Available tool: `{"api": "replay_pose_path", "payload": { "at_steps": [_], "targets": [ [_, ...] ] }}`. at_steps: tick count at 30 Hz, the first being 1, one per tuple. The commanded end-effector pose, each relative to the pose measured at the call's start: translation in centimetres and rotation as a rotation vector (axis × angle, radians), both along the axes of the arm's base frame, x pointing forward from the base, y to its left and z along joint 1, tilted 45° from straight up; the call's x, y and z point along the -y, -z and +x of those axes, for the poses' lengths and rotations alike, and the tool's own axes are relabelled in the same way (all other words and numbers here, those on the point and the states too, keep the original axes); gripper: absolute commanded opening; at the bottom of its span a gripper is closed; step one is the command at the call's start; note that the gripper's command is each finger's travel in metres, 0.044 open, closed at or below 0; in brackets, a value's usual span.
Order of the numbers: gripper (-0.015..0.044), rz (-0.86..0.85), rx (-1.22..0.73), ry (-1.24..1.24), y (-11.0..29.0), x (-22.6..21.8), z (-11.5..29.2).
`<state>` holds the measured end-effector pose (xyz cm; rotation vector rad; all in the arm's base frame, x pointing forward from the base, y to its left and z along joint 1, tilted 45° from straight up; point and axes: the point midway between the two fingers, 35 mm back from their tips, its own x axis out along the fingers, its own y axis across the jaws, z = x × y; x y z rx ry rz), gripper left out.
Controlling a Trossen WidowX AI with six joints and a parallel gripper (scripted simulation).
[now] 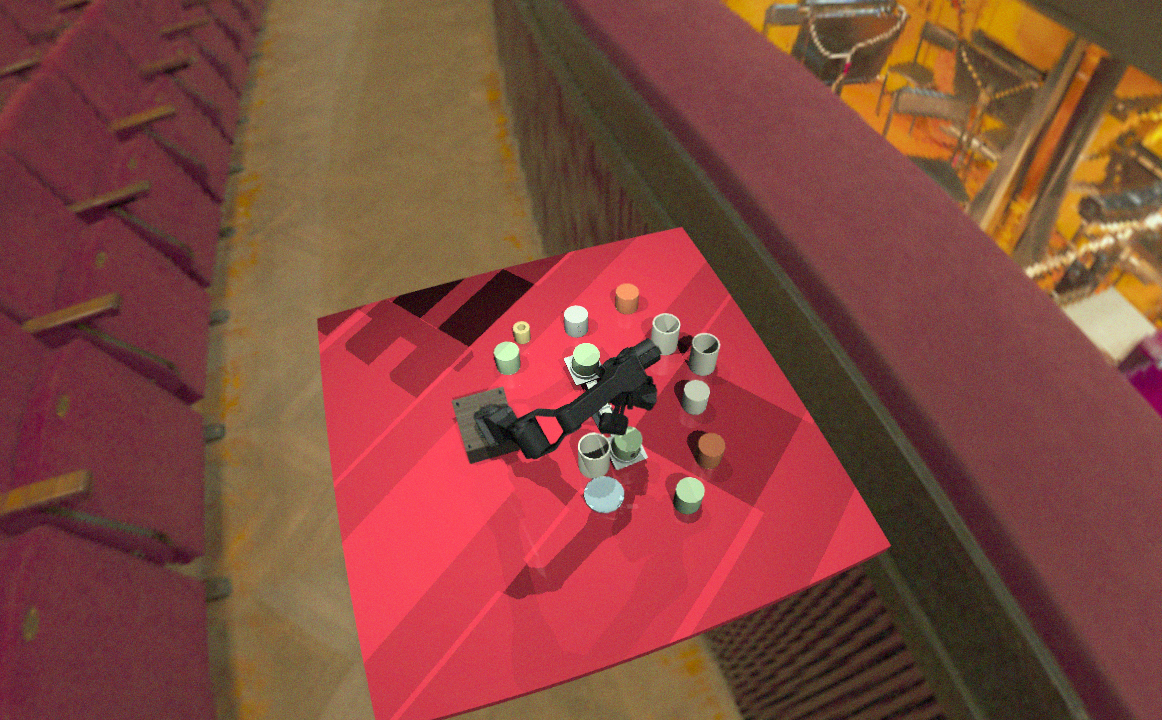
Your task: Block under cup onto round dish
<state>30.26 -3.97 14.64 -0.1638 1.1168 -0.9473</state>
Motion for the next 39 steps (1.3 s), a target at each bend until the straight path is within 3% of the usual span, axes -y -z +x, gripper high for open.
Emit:
{"api": "replay_pose_path", "payload": {
  "at_steps": [1, 39],
  "targets": [
    [0.044, 0.017, 0.015, 0.095, -0.2, 2.0, 0.6],
    [0.044, 0.027, 0.025, 0.166, 3.7, 7.5, 1.1]
  ]
}}
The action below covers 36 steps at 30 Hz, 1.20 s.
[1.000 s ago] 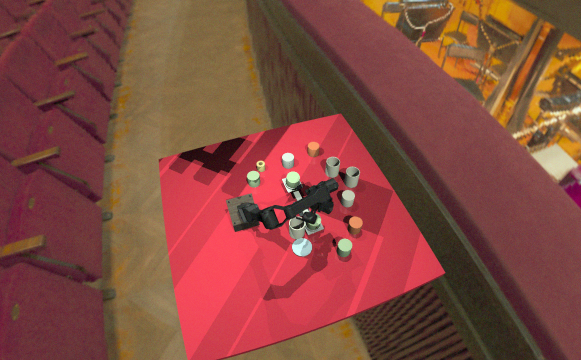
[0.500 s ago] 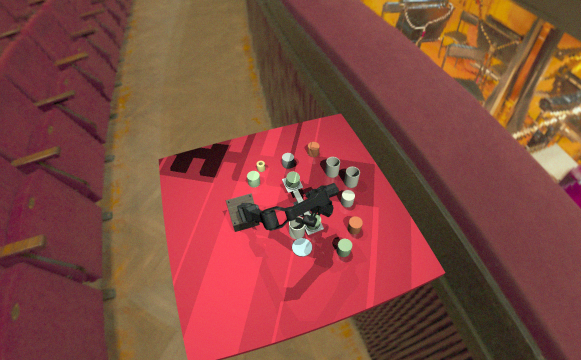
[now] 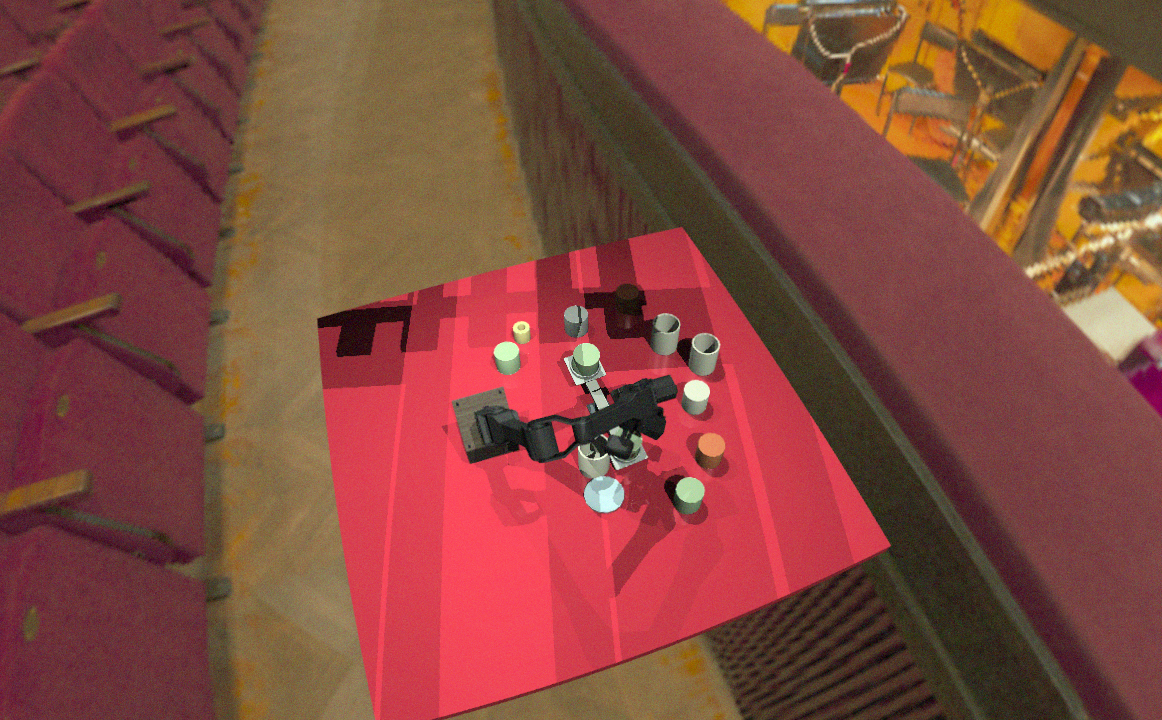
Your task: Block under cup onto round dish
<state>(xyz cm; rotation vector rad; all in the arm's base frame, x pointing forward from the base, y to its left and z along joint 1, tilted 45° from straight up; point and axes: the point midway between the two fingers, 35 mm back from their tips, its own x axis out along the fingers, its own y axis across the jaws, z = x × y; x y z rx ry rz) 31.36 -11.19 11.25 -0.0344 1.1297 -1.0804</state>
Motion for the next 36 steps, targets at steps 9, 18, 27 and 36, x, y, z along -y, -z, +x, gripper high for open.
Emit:
{"api": "replay_pose_path", "payload": {
  "at_steps": [9, 18, 27, 36],
  "targets": [
    [0.044, -0.002, -0.003, -0.002, 1.3, 1.3, -0.1],
    [0.0374, -0.003, -0.003, -0.002, 1.6, 1.7, -0.2],
    [0.0275, -0.003, -0.003, -0.002, 1.6, 1.7, -0.2],
    [0.0039, 0.001, -0.003, -0.003, 1.0, 1.0, 0.0]
  ]
}}
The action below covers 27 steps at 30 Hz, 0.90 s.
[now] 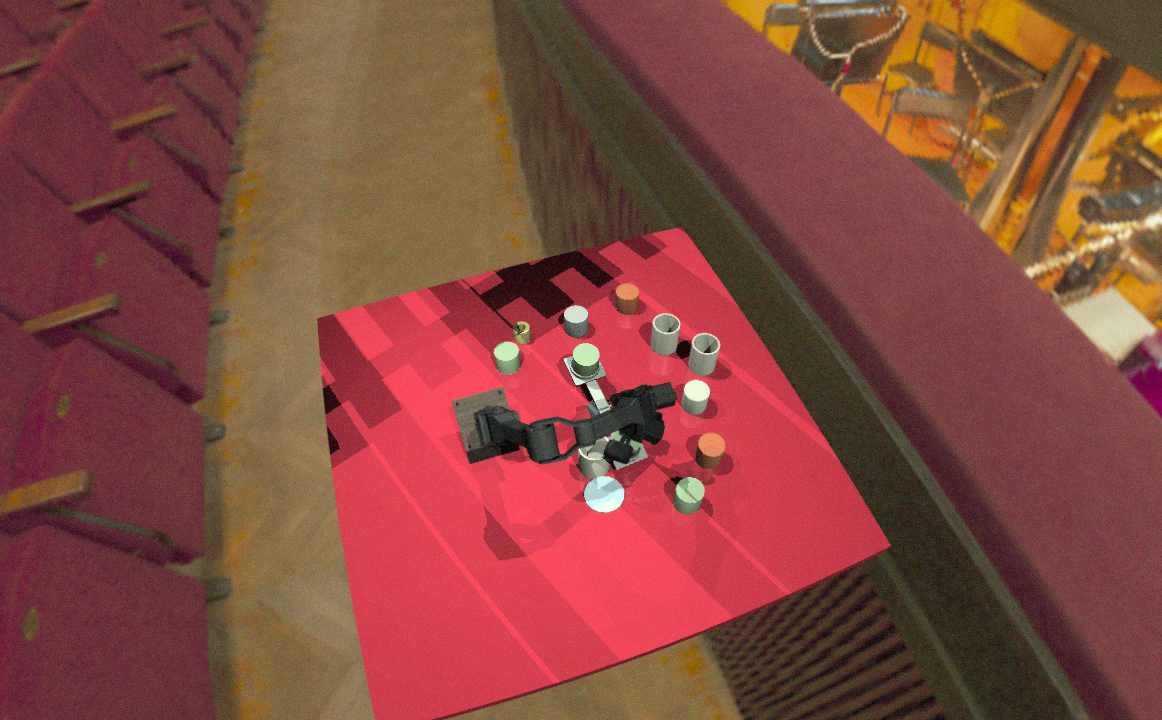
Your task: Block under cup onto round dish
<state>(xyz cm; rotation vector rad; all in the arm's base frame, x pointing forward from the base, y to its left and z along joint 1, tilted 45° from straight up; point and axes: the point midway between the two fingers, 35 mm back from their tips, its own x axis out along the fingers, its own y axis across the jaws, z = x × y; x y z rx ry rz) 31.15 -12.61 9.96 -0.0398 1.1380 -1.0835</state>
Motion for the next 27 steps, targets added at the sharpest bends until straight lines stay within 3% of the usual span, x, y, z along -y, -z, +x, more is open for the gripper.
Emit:
{"api": "replay_pose_path", "payload": {
  "at_steps": [1, 27],
  "targets": [
    [0.0012, 0.002, 0.007, -0.005, -0.3, -0.5, 0.3],
    [0.0, 0.01, 0.007, -0.005, -2.5, -2.9, 0.7]
  ]
}}
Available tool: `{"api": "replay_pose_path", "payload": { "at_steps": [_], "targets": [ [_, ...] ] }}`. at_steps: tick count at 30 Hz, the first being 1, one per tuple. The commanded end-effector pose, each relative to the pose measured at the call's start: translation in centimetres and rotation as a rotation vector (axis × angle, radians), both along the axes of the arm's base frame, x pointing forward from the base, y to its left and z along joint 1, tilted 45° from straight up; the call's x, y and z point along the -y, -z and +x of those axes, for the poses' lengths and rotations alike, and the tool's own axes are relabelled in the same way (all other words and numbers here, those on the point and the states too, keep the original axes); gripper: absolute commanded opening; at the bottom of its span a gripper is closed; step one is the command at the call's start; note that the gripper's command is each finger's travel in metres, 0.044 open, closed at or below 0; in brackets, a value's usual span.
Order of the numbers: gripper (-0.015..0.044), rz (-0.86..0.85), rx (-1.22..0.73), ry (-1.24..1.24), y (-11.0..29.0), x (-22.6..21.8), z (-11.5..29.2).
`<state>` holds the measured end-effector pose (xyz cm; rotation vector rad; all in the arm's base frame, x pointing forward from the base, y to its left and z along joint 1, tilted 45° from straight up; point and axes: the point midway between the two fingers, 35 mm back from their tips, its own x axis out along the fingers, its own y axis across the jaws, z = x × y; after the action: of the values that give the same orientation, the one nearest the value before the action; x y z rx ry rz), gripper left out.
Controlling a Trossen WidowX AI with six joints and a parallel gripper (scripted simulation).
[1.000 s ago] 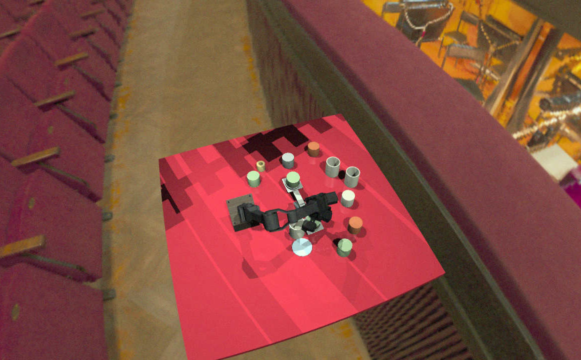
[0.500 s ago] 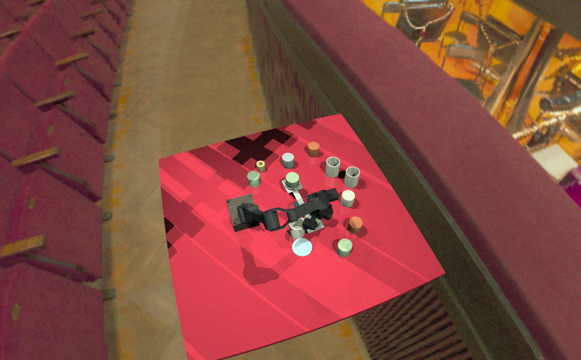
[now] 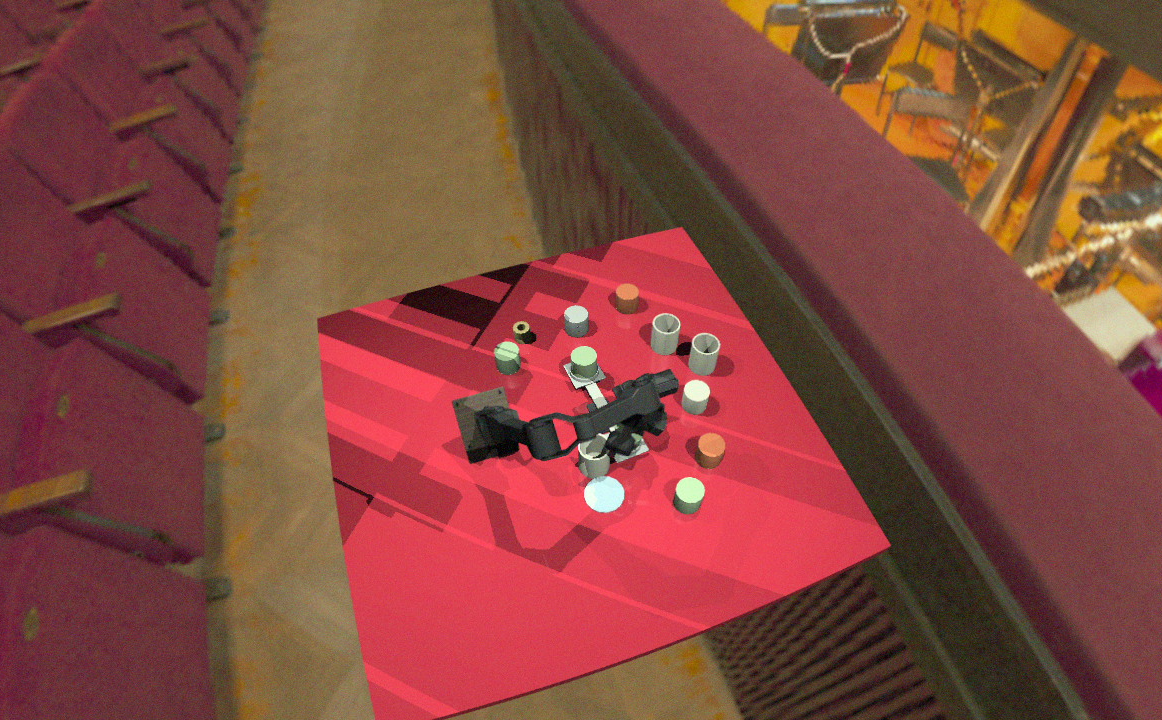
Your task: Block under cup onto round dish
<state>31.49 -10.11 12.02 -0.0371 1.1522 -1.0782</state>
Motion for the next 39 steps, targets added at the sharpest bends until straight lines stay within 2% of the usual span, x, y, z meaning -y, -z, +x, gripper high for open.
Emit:
{"api": "replay_pose_path", "payload": {
  "at_steps": [1, 39],
  "targets": [
    [0.0, 0.0, 0.016, -0.005, -0.5, -0.5, 0.4],
    [0.0, 0.002, 0.015, -0.005, -3.9, -4.0, 0.3]
  ]
}}
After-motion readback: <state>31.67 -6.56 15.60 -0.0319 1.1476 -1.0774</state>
